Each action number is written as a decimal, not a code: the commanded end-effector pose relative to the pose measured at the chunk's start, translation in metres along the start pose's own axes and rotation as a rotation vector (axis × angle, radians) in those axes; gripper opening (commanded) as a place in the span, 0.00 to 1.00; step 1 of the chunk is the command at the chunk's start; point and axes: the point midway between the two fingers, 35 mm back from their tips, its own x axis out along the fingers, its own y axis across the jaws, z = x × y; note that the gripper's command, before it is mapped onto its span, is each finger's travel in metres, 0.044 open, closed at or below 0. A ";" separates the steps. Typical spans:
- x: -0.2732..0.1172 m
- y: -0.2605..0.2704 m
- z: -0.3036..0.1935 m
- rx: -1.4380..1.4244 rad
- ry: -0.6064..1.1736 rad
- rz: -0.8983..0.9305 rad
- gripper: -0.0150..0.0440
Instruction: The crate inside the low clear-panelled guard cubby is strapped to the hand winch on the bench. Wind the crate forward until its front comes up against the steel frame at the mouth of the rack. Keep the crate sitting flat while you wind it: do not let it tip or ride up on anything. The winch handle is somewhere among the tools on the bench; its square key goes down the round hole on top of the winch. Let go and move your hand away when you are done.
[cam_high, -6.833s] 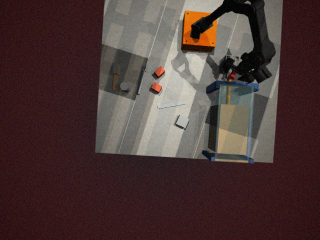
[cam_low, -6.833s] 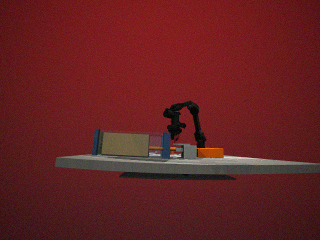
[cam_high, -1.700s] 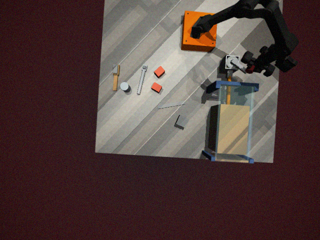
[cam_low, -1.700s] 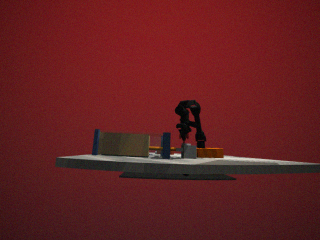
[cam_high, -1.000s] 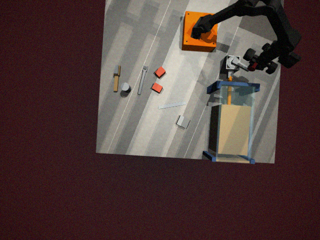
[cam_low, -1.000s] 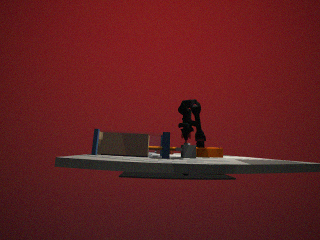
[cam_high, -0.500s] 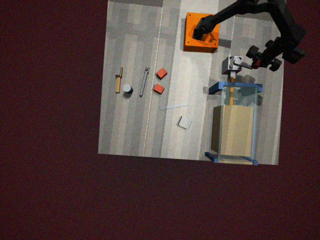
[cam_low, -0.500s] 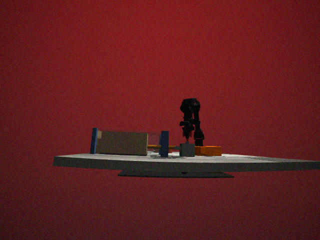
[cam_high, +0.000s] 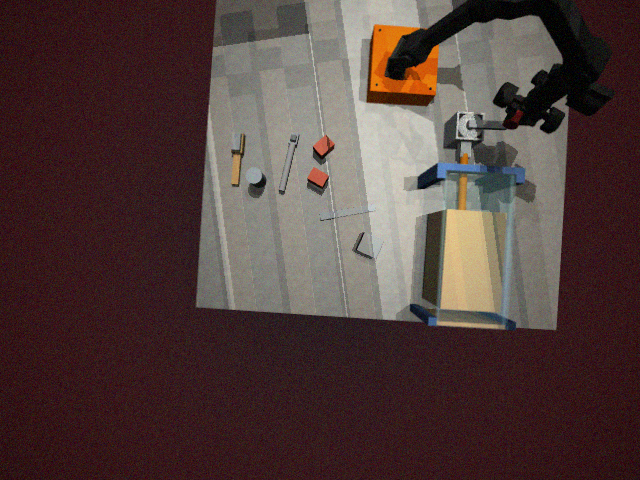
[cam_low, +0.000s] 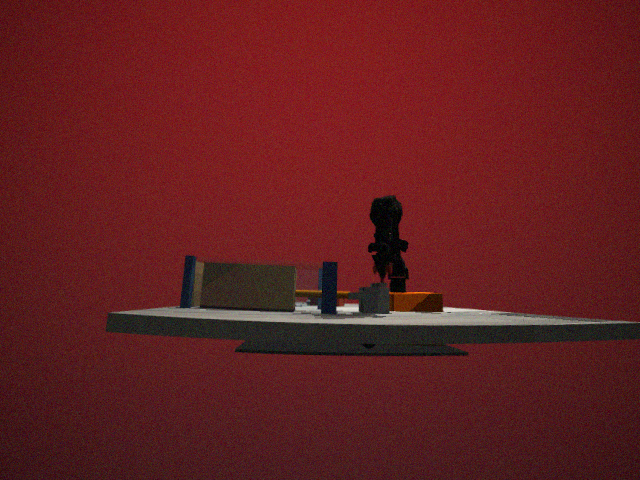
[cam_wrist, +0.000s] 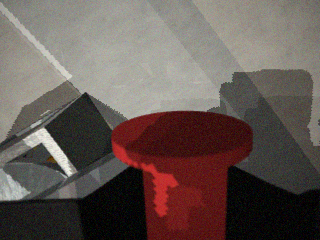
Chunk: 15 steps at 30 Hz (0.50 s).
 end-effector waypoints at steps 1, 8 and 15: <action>0.003 0.012 0.017 -0.014 -0.028 0.031 0.25; 0.003 0.019 0.023 -0.014 -0.029 0.032 0.25; 0.003 0.026 0.029 -0.014 -0.029 0.032 0.25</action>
